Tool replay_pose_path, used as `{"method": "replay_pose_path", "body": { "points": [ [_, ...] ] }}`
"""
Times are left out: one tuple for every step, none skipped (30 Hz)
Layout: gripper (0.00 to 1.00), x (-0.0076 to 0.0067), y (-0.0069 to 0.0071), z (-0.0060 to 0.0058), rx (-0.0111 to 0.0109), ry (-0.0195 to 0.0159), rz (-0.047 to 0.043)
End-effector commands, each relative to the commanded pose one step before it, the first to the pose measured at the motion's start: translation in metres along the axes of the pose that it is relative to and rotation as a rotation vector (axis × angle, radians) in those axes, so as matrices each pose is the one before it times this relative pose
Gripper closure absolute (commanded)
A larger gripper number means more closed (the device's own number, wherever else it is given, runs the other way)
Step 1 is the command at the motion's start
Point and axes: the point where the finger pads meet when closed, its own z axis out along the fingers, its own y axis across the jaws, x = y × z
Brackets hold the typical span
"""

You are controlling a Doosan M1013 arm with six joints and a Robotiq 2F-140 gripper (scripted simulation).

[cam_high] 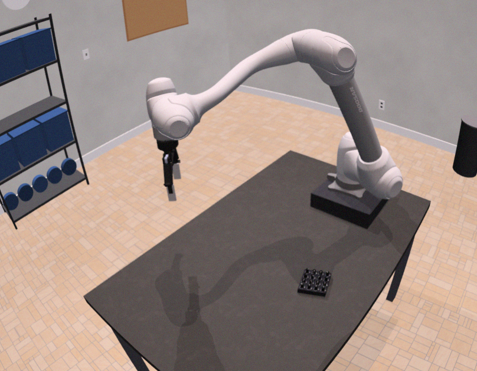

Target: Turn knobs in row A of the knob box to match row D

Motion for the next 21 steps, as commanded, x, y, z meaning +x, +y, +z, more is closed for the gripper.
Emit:
{"method": "replay_pose_path", "body": {
  "points": [
    [0.0,-0.00004,0.00001,-0.00018,0.00019,0.00008,-0.00002],
    [0.0,0.0,0.0,0.0,0.0,0.0,0.0],
    [0.0,0.0,0.0,0.0,0.0,0.0,0.0],
    [0.0,0.0,0.0,0.0,0.0,0.0,0.0],
    [0.0,0.0,0.0,0.0,0.0,0.0,0.0],
    [0.0,0.0,0.0,0.0,0.0,0.0,0.0],
    [0.0,0.0,0.0,0.0,0.0,0.0,0.0],
    [0.0,0.0,0.0,0.0,0.0,0.0,0.0],
    [0.0,0.0,0.0,0.0,0.0,0.0,0.0],
    [0.0,0.0,0.0,0.0,0.0,0.0,0.0],
    [0.0,0.0,0.0,0.0,0.0,0.0,0.0],
    [0.0,0.0,0.0,0.0,0.0,0.0,0.0],
    [0.0,0.0,0.0,0.0,0.0,0.0,0.0],
    [0.0,0.0,0.0,0.0,0.0,0.0,0.0],
    [0.0,0.0,0.0,0.0,0.0,0.0,0.0],
    [0.0,0.0,0.0,0.0,0.0,0.0,0.0],
    [0.0,0.0,0.0,0.0,0.0,0.0,0.0],
    [0.0,-0.00025,-0.00034,0.00017,0.0,-0.00001,-0.00074],
    [0.0,-0.00166,-0.00218,0.0011,-0.00002,-0.00006,-0.00484],
    [0.0,-0.00413,-0.00541,0.00275,-0.00006,-0.00016,-0.01205],
    [0.0,-0.00735,-0.00955,0.00486,-0.00011,-0.00029,-0.02136]
  ]
}}
